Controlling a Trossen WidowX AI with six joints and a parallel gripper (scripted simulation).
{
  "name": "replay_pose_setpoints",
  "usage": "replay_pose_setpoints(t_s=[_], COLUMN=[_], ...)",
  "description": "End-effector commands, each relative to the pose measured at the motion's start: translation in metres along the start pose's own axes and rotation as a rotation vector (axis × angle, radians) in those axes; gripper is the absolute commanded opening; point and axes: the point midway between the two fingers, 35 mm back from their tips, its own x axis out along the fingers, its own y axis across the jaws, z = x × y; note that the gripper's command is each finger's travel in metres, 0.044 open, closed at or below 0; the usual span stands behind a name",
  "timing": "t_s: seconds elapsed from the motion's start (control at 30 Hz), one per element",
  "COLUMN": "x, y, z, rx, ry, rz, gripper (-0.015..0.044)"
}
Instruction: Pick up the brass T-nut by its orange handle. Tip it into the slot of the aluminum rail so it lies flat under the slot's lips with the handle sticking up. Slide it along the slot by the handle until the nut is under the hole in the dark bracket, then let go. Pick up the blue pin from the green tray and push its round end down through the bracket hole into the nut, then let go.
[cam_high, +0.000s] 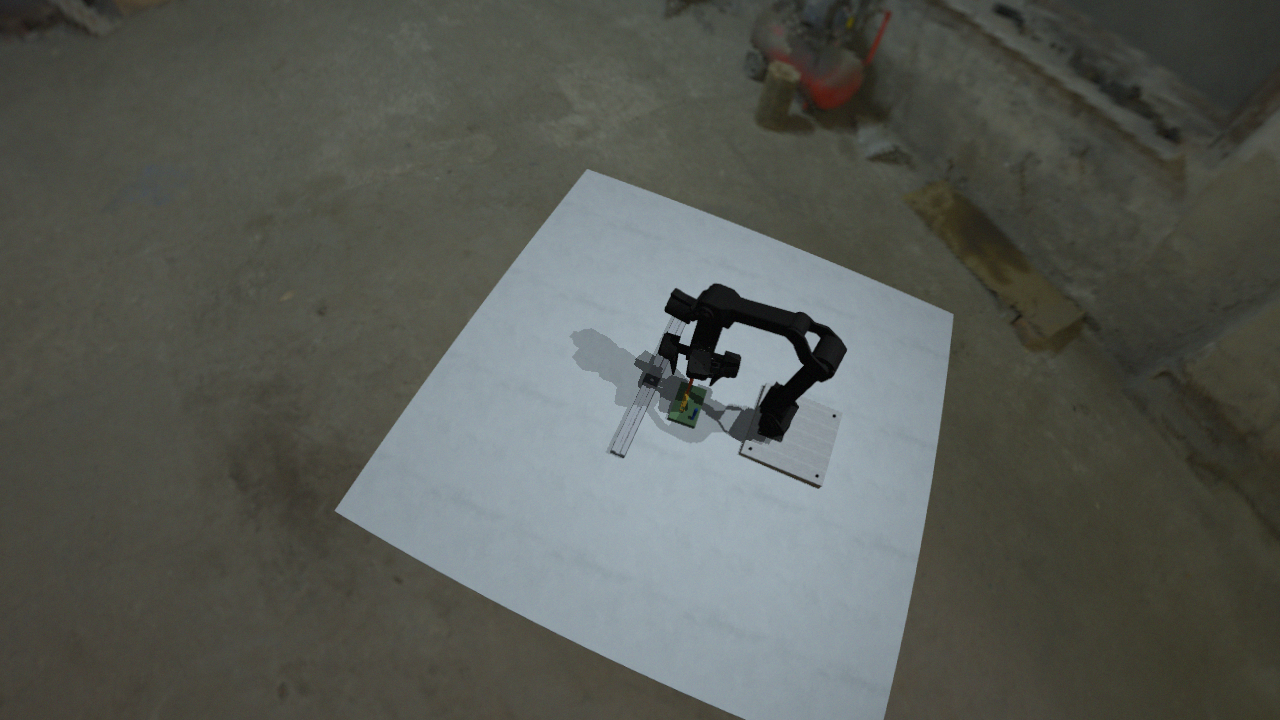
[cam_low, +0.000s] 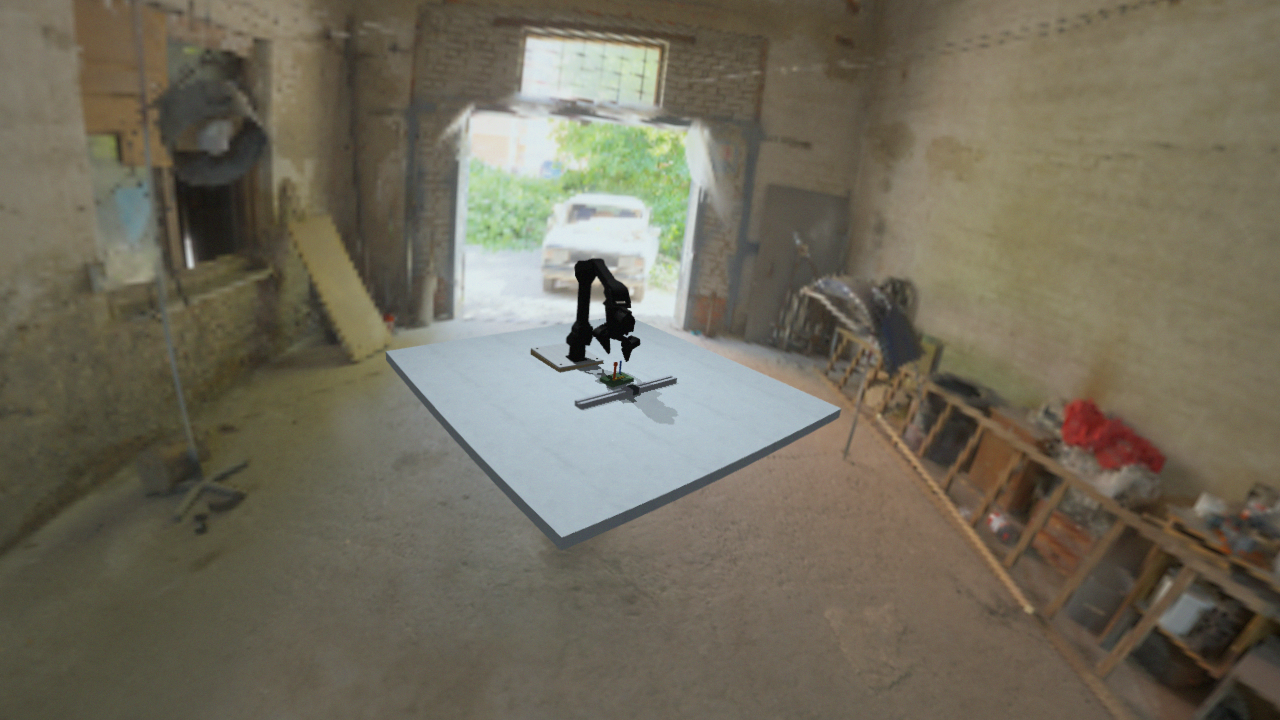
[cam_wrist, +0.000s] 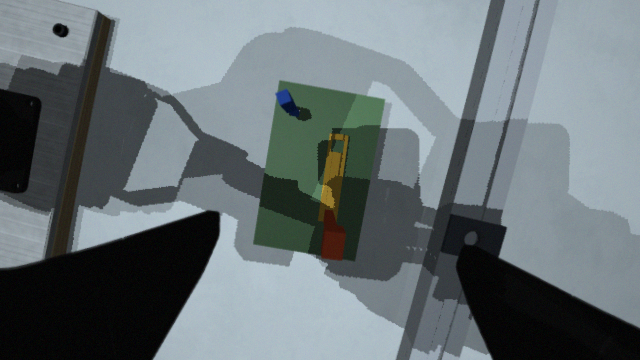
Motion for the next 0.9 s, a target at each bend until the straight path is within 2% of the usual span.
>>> replay_pose_setpoints(t_s=[0.0, 0.87], x=[0.009, 0.047], y=[0.002, 0.0], z=[-0.002, -0.012], rx=[-0.003, -0.003], ry=[-0.003, -0.003], rz=[0.002, 0.002], gripper=[0.044, 0.044])
